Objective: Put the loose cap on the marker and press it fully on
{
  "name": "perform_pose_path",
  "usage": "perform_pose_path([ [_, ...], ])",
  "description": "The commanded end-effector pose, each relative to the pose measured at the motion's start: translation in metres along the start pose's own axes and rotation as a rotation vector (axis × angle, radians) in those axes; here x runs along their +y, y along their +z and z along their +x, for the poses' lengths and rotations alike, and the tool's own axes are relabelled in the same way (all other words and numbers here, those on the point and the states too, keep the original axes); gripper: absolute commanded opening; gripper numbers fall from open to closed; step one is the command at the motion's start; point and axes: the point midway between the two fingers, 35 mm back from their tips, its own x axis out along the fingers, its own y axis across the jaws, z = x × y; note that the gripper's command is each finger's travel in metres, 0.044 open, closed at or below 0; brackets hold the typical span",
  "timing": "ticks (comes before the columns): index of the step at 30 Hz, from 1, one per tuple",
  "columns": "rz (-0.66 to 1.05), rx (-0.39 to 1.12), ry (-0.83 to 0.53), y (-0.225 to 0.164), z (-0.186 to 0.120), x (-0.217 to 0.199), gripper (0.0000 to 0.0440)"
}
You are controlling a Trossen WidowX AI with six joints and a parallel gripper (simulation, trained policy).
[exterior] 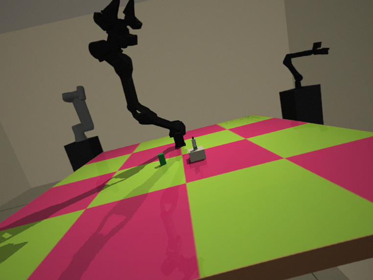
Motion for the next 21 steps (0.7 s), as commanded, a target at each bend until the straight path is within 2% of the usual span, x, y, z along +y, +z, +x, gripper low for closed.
perform_pose_path([
  [1, 0.003, 0.007, -0.017, 0.001, -0.001, -0.001, 0.0306],
  [21, -0.013, 0.02, -0.149, 0.008, -0.01, -0.022, 0.0308],
])
